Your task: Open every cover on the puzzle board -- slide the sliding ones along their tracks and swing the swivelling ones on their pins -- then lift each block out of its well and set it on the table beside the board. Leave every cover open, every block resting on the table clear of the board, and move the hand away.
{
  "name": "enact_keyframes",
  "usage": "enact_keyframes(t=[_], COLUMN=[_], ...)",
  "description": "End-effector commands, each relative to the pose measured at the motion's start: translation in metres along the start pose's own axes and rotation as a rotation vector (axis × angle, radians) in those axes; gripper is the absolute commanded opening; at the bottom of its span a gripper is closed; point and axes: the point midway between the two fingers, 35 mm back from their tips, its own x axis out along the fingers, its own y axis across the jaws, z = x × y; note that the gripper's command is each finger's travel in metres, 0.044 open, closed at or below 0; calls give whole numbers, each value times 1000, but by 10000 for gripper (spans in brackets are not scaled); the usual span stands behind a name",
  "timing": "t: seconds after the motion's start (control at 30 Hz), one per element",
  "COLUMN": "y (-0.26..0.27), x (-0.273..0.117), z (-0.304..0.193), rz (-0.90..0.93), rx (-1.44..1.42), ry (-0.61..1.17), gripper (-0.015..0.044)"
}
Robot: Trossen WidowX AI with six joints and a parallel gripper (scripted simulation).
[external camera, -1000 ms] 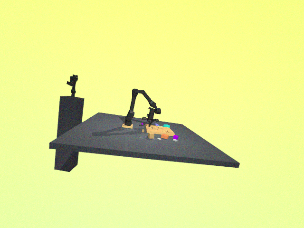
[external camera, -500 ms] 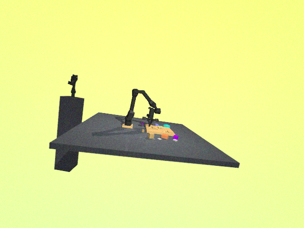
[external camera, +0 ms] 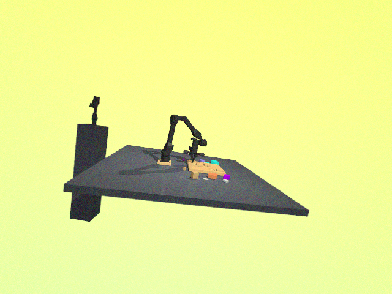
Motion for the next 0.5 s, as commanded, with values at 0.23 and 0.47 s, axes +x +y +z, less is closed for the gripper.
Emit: enact_keyframes(t=[0.23, 0.47], y=[-2, -2], x=[-18, -27], z=[9, 9], rz=[-4, -4], rx=[-11, -11], ry=[-28, -28], gripper=[0, 0])
